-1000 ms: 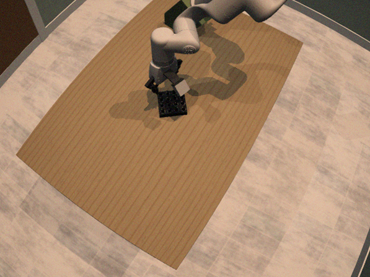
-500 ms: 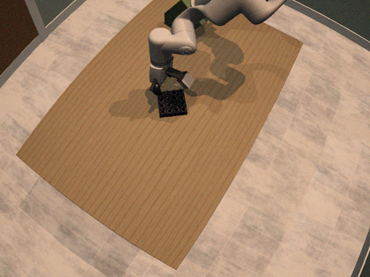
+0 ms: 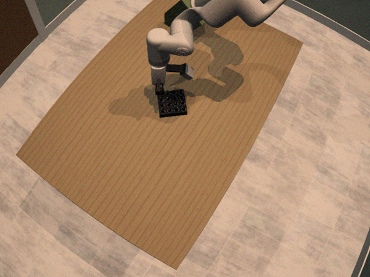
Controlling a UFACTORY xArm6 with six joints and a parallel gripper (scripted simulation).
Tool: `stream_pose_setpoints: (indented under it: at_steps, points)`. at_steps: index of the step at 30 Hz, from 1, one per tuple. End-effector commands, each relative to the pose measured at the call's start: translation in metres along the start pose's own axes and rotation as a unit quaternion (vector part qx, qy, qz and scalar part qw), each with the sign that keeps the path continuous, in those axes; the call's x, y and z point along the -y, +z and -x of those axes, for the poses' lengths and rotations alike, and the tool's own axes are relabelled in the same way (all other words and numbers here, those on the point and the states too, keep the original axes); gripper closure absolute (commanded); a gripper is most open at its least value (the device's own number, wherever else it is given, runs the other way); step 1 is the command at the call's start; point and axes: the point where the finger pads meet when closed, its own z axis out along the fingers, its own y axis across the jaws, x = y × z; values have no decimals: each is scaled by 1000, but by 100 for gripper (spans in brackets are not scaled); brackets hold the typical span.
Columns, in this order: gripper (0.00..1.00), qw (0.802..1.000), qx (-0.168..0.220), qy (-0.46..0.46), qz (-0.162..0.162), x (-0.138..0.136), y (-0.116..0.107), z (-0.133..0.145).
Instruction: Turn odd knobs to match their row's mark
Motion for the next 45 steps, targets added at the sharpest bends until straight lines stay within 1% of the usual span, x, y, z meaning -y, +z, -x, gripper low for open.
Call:
stream_pose_setpoints:
  at_steps: [1,4,8,9,45]
  points:
    - [0,999,0,-53,10,1,2,3]
    - [0,997,0,-77,10,2,3,4]
    - [0,997,0,-83,10,2,3,4]
    - [81,997,0,-83,10,2,3,4]
    - [81,997,0,-83,10,2,3,4]
